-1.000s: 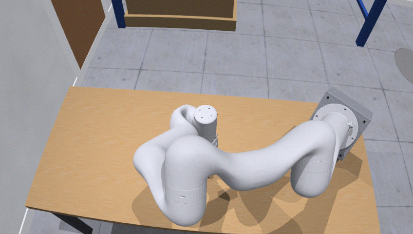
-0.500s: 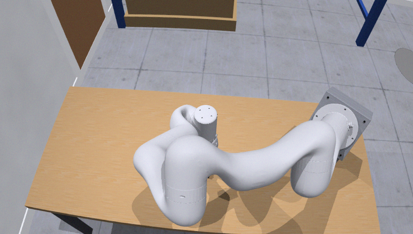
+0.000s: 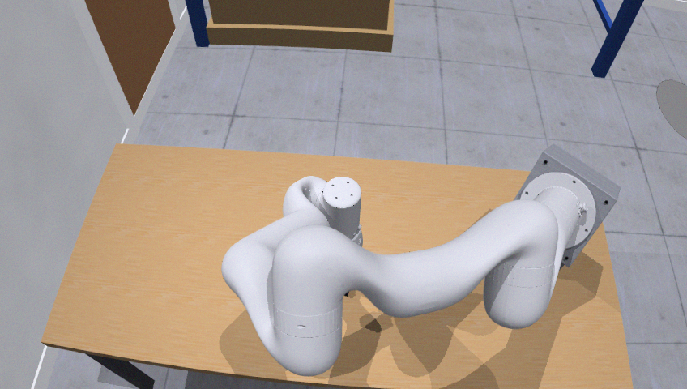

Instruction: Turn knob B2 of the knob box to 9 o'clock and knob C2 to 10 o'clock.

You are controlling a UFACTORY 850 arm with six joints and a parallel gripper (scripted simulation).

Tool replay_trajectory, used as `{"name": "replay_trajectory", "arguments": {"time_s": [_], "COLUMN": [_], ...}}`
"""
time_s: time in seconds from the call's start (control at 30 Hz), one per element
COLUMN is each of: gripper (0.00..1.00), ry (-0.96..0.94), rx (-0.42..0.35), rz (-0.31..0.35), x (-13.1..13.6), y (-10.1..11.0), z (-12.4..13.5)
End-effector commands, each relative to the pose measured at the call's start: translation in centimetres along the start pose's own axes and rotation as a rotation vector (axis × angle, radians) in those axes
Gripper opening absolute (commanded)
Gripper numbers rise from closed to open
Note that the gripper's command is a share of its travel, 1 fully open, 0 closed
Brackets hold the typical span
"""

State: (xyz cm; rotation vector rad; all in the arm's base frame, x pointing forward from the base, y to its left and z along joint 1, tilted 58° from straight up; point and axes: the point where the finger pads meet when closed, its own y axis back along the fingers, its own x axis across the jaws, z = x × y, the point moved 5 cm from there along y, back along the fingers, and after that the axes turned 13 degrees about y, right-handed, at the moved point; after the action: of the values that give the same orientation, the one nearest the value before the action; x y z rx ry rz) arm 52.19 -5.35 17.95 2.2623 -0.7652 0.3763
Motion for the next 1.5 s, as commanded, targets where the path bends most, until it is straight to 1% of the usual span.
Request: {"name": "replay_trajectory", "arguments": {"time_s": [0.0,0.7,1.07,1.47], "gripper": [0.19,0.19,0.19,0.19], "ry": [0.0,0.0,0.0,0.0], "rx": [0.0,0.0,0.0,0.0], "rz": [0.001,0.001,0.001,0.001], "x": [0.0,0.0,0.0,0.0], "y": [-0.4,-2.8,-3.4,-3.5], "z": [0.0,0.0,0.0,0.0]}}
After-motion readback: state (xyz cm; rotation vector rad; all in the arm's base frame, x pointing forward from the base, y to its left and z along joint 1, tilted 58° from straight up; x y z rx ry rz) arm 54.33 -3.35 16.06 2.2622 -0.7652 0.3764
